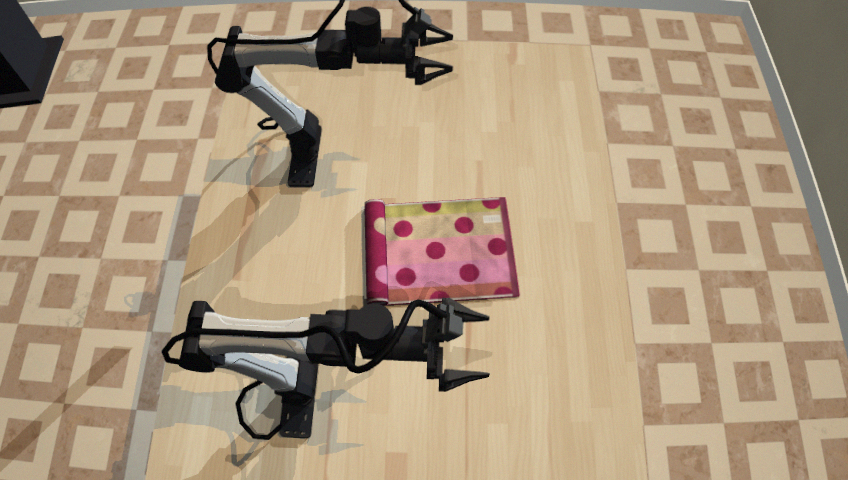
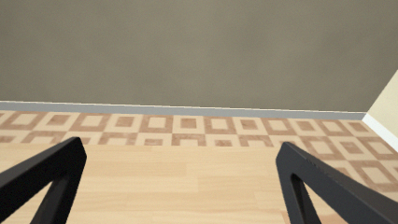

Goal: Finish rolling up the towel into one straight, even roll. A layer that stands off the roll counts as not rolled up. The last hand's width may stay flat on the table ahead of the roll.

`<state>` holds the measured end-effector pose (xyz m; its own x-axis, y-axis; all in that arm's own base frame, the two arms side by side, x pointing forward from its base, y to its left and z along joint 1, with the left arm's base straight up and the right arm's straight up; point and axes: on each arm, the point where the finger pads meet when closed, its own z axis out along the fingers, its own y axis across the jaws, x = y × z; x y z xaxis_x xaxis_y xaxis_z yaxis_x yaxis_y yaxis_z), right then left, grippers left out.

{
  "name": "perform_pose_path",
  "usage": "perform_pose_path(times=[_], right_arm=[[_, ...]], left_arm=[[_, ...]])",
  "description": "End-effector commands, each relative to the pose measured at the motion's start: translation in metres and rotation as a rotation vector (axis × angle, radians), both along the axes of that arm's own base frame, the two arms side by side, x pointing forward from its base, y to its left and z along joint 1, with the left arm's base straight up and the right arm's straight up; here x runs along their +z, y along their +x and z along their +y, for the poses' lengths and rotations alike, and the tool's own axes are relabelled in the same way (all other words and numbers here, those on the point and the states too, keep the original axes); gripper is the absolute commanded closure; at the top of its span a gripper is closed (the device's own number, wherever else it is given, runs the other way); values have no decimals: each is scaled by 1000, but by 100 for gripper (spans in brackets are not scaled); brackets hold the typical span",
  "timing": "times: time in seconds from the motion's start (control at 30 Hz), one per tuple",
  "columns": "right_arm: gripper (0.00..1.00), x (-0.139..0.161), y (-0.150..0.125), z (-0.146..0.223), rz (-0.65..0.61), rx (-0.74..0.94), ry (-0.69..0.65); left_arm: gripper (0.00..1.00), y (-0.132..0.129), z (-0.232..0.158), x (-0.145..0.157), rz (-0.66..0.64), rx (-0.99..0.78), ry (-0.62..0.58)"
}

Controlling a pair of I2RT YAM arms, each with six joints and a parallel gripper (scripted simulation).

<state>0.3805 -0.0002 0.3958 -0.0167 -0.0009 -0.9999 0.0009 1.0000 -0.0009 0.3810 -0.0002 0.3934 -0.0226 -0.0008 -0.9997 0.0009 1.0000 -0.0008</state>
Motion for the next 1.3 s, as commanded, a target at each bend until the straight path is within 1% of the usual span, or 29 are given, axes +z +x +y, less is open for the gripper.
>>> perform_pose_path(times=[0.0,0.53,0.57,0.73,0.87,1.03,1.1,1.27], right_arm=[[0,6,-2,0,-17,1,1],[0,6,-2,0,-17,1,1],[1,0,0,0,0,1,-1],[1,-9,-6,7,10,39,-26],[1,-23,-16,19,26,104,-69],[1,-49,-35,41,56,219,-145],[1,-49,-35,41,56,219,-145],[1,-81,-58,68,92,363,-240]], left_arm=[[0,-2,0,9,-23,1,1],[0,-2,0,9,-23,1,1],[1,0,0,0,0,-1,1],[1,-5,-5,-9,12,-34,24],[1,-13,-14,-23,32,-90,64],[1,-27,-30,-49,67,-191,135],[1,-27,-30,-49,67,-191,135],[1,-45,-50,-81,111,-317,225]])
